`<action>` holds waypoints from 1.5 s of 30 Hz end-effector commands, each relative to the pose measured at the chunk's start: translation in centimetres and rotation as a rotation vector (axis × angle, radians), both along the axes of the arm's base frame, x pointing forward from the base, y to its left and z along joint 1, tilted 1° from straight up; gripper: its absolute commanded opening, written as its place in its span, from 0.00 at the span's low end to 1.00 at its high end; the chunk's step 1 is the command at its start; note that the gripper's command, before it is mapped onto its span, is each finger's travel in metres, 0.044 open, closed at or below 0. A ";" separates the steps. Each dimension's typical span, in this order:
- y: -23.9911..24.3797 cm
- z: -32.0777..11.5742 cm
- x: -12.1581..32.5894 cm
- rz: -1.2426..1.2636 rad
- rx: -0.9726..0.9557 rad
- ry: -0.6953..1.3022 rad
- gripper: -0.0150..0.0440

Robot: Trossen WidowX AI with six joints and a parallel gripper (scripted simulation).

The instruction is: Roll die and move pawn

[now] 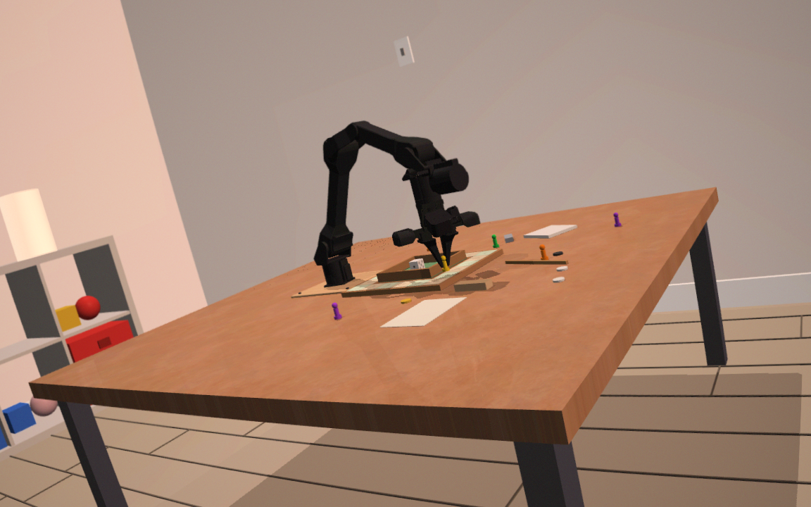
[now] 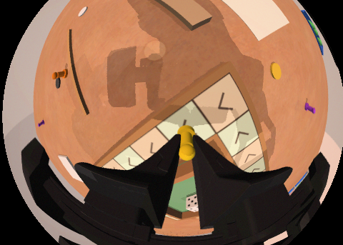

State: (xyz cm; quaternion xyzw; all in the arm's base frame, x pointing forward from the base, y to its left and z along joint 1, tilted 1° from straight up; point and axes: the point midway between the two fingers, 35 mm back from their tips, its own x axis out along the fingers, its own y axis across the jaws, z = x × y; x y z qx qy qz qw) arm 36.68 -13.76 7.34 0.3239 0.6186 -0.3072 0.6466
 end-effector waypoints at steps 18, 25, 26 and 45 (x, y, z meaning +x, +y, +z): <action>0.0 2.4 0.0 -0.002 0.003 0.006 0.83; 0.1 4.4 -0.3 0.005 0.005 0.010 1.00; 0.5 4.8 -0.8 0.027 0.005 0.010 1.00; 7.1 10.9 -10.9 0.436 -0.011 0.005 1.00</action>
